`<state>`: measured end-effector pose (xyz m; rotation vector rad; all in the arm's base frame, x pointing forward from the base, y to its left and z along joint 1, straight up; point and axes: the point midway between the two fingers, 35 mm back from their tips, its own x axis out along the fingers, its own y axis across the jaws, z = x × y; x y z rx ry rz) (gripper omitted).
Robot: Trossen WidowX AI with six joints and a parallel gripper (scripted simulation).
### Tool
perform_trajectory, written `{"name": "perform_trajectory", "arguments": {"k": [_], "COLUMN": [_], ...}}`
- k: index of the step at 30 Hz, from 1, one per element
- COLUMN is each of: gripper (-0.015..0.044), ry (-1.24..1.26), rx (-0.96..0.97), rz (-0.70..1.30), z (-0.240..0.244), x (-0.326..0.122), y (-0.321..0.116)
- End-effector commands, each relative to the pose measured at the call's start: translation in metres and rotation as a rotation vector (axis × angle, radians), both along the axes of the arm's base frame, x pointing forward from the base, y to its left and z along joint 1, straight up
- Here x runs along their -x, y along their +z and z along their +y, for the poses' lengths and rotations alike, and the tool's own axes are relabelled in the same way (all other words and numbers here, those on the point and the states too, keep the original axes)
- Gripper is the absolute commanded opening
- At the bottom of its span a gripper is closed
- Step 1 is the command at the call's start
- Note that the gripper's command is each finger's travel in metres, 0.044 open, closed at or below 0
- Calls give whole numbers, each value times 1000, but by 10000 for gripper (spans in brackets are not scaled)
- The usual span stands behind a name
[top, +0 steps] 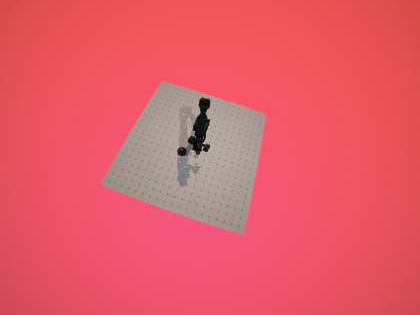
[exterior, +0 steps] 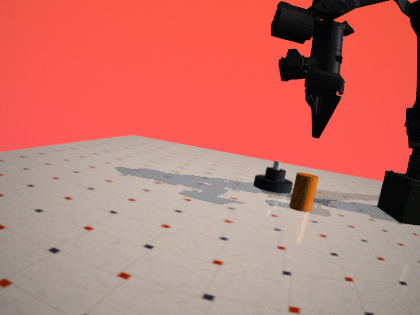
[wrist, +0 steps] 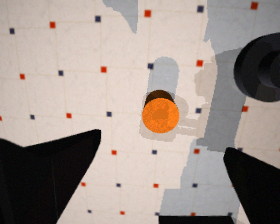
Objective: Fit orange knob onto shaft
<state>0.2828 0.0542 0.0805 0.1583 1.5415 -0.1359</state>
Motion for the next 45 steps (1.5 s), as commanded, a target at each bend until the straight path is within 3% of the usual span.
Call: {"name": "perform_trajectory", "arguments": {"k": [1, 17, 45], "gripper": [440, 440, 440], "ry": [-130, -130, -130], "rx": [1, 1, 1], "rz": [1, 1, 1], "z": [0, 0, 1], "x": [0, -1, -4], "y": [0, -48, -88]}}
